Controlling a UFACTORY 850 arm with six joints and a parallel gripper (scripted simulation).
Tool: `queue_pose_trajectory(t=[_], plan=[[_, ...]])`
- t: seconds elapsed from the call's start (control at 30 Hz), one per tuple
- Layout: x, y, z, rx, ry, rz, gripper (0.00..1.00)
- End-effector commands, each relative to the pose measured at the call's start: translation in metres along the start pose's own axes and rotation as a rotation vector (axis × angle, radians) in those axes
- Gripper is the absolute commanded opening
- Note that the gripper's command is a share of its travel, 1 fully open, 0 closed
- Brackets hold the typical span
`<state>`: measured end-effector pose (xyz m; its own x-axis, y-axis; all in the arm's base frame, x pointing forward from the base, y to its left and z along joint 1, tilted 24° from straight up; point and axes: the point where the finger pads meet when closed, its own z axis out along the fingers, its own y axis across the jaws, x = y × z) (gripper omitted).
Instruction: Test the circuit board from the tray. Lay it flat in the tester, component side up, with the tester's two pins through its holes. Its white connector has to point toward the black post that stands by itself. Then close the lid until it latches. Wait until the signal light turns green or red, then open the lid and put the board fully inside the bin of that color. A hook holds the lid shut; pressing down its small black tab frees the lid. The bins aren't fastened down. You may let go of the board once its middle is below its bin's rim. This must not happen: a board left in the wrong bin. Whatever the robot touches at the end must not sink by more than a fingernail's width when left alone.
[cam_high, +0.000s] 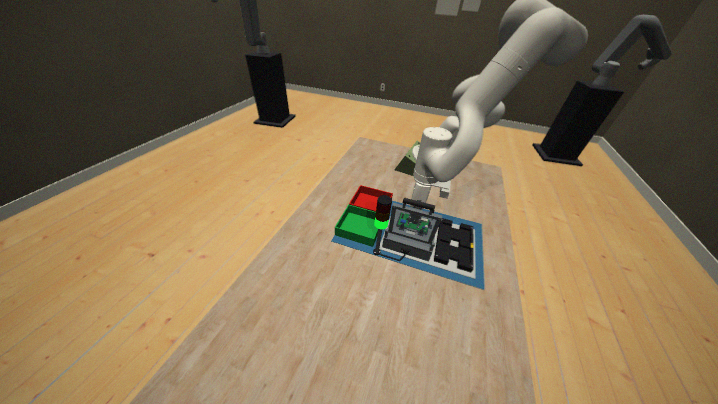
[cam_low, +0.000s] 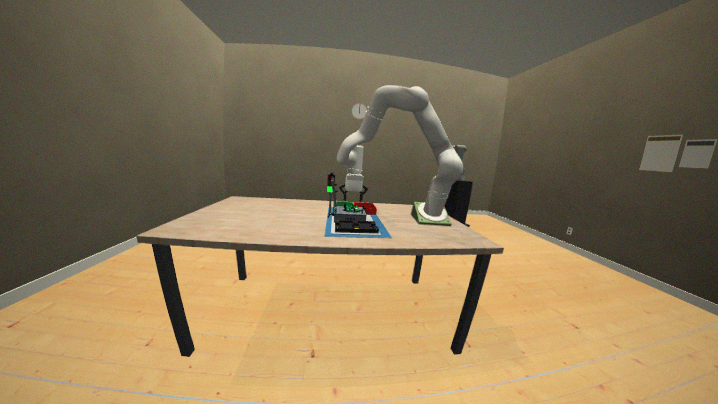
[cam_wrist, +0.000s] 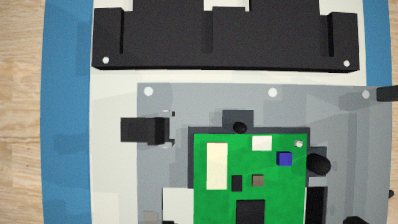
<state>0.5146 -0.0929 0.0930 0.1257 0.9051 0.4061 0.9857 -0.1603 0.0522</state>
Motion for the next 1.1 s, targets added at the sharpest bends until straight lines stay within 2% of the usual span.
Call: queue_pose_trajectory(t=[0.0, 0.3, 0.7, 0.73, 1.07], plan=[[0.0, 0.001, 0.015, -0.002, 0.0, 0.0, 1.0], [0.0, 0.001, 0.039, -0.002, 0.0, 0.0, 1.0], [0.0, 0.001, 0.041, -0.002, 0.0, 0.0, 1.0], [0.0, 0.001, 0.041, -0.002, 0.0, 0.0, 0.95], [0.0, 0.001, 0.041, -0.002, 0.0, 0.0, 0.95]])
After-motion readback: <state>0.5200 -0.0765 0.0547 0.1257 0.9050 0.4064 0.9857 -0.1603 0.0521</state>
